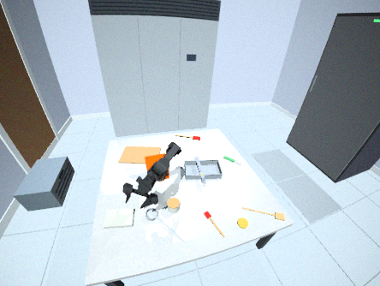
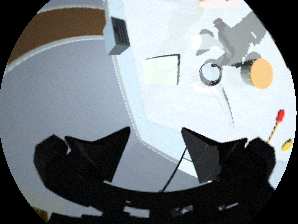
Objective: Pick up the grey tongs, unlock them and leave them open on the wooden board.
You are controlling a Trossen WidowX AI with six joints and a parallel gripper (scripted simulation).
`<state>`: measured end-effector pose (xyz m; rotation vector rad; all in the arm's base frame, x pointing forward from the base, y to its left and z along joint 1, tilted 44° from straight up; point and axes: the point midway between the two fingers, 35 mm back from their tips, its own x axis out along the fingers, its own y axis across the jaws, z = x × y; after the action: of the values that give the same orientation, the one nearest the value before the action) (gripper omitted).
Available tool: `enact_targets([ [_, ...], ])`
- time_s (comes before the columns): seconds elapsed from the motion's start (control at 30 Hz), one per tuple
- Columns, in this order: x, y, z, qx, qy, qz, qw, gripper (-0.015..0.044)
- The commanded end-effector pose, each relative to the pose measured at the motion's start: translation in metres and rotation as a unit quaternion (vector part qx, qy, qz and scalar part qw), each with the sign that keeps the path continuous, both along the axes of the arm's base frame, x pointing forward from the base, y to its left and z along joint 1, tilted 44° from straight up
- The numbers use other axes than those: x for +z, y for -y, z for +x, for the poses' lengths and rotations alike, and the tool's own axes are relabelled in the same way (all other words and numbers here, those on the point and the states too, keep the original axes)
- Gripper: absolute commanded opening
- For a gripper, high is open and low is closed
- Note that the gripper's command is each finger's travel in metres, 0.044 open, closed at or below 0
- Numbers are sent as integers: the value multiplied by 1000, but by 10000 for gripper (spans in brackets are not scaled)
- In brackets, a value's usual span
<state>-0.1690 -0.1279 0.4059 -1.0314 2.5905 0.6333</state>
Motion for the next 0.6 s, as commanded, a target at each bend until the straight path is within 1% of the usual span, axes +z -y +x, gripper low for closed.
enact_targets([
  [0.0,0,1,0,2,0,1,1000,374],
  [0.13,-4,13,2,29,-6,14,999,269],
  [0.17,-6,17,3,40,-8,20,999,260],
  [0.4,-25,67,21,154,-38,73,985,260],
  [0.57,-41,105,48,243,-71,113,961,260],
])
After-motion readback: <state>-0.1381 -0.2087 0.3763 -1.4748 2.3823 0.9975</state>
